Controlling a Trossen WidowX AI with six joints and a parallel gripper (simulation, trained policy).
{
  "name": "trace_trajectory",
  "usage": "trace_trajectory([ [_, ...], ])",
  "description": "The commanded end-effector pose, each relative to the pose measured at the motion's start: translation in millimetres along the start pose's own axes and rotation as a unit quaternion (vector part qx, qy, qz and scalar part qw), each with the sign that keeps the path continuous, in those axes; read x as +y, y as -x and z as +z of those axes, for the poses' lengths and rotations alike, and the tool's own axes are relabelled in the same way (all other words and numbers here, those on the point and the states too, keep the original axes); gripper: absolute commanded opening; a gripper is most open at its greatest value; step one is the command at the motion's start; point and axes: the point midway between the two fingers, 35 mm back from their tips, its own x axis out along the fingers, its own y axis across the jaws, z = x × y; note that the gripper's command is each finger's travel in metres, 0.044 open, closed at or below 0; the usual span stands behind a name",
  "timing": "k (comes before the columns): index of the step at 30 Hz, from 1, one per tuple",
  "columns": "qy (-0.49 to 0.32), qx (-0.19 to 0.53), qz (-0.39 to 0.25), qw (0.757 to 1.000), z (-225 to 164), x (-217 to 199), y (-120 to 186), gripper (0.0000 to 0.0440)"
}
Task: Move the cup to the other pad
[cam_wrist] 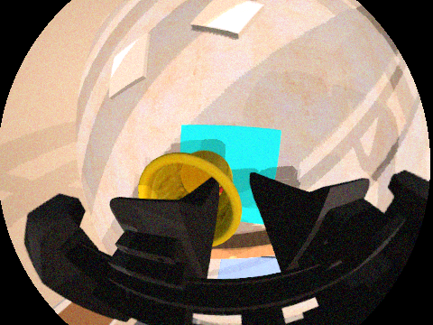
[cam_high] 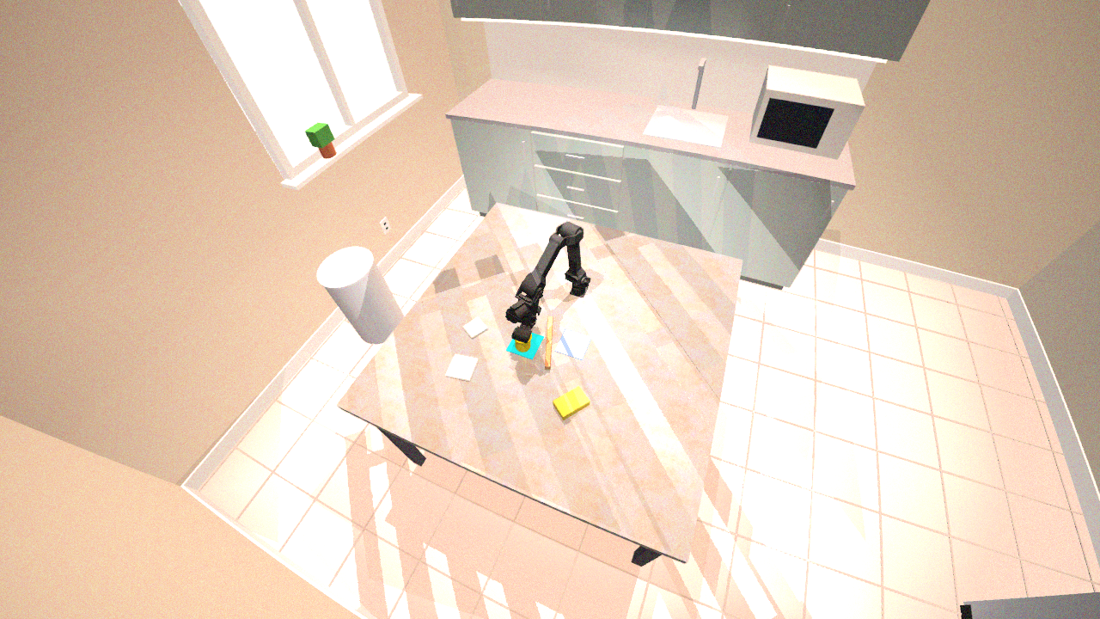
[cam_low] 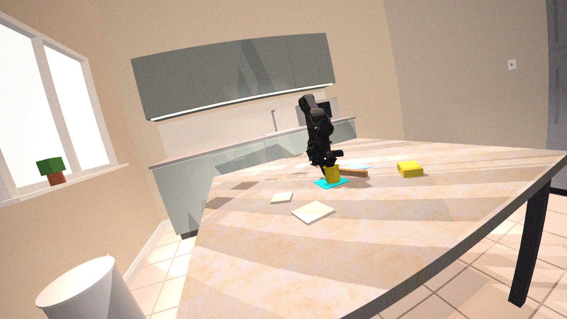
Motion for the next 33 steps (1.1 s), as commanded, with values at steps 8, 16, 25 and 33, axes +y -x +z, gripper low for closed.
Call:
trace_trajectory([
  [8, -0.008, -0.003, 0.043, 0.999, 10.6, 4.1, 19.2, 0.0174],
  [16, -0.011, 0.000, 0.062, 0.998, 13.7, 0.3, 39.6, 0.0210],
  [25, -0.018, -0.009, 0.093, 0.995, 23.9, 0.9, 73.5, 0.0264],
  [33, -0.029, -0.021, 0.109, 0.993, 37.6, 2.7, 95.3, 0.0430],
])
